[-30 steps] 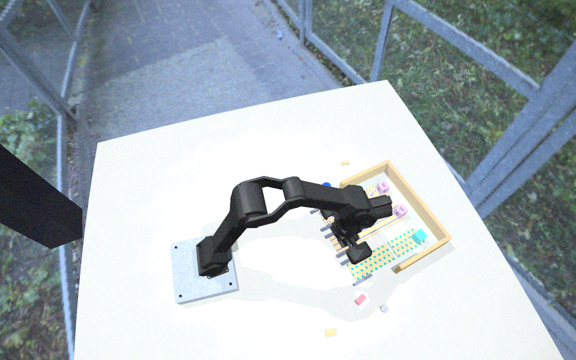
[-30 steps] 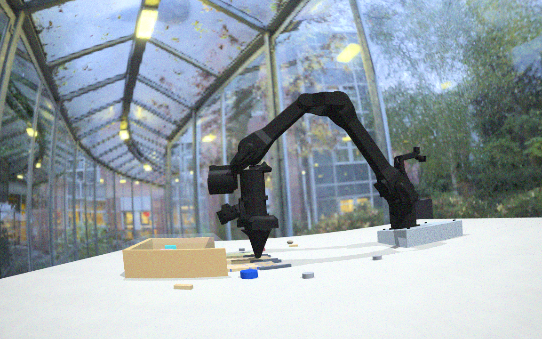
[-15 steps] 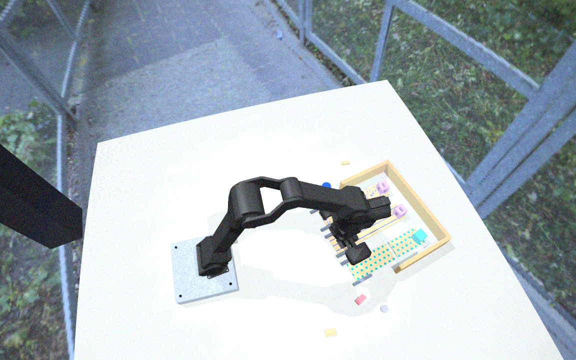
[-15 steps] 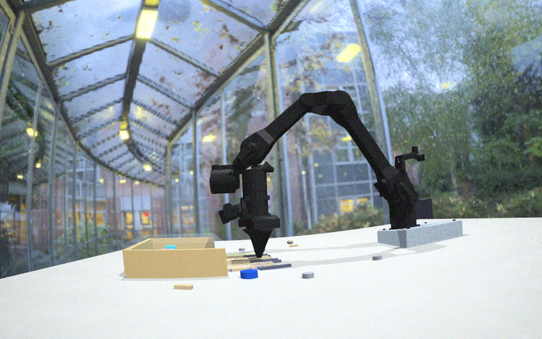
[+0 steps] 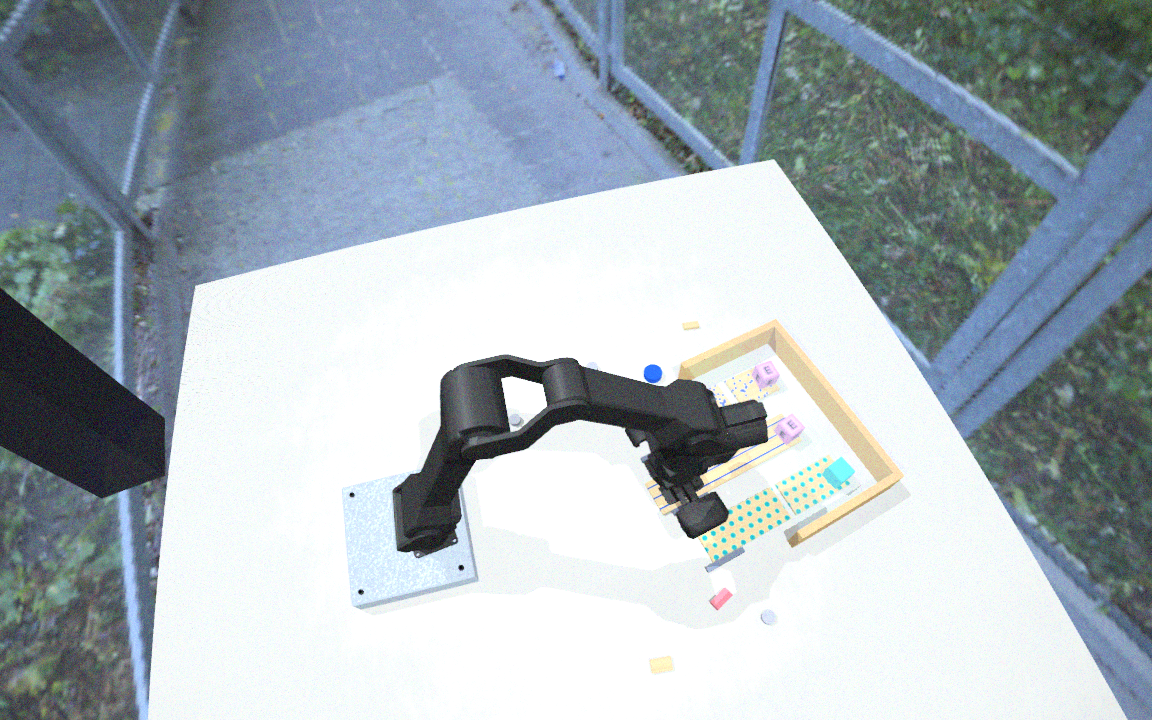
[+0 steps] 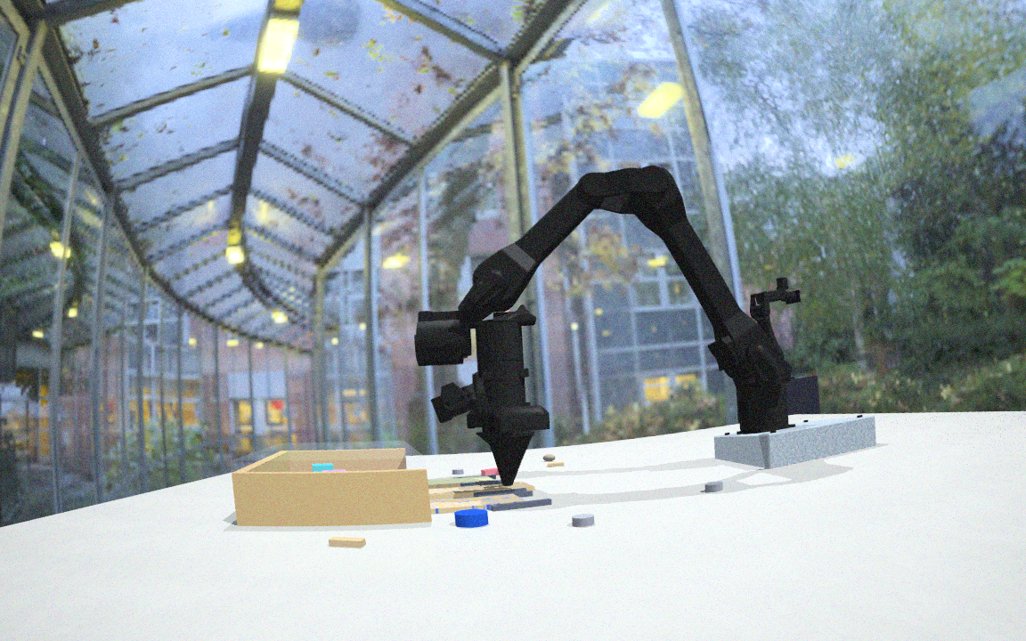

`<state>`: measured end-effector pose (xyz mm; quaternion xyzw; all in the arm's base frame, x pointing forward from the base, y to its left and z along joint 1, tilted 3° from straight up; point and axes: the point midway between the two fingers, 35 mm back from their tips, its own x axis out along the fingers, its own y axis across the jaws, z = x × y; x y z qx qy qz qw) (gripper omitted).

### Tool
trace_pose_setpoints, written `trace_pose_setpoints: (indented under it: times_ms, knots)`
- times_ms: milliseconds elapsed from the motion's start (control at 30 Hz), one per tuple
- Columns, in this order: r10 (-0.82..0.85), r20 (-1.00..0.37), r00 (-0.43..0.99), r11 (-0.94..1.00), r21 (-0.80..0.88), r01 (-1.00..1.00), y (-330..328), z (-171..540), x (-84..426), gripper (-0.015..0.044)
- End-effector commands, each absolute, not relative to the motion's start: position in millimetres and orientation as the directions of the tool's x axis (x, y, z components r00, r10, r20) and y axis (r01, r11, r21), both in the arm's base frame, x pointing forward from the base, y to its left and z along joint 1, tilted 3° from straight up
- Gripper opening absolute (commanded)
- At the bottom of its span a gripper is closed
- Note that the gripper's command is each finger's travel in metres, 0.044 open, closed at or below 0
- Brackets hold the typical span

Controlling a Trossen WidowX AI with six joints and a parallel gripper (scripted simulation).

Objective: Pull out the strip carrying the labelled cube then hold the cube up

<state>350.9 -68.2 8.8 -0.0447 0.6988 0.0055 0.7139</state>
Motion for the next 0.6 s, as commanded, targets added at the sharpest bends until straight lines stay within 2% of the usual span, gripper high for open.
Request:
trace_pose_setpoints:
  times_ms: [0,567]
  knots:
    - [-0.053,-0.999,0.012,0.996,-0.054,-0.074,-68,6,341,0.0000]
    - [-0.053,-0.999,0.010,0.996,-0.054,-0.074,-70,4,315,0.0000]
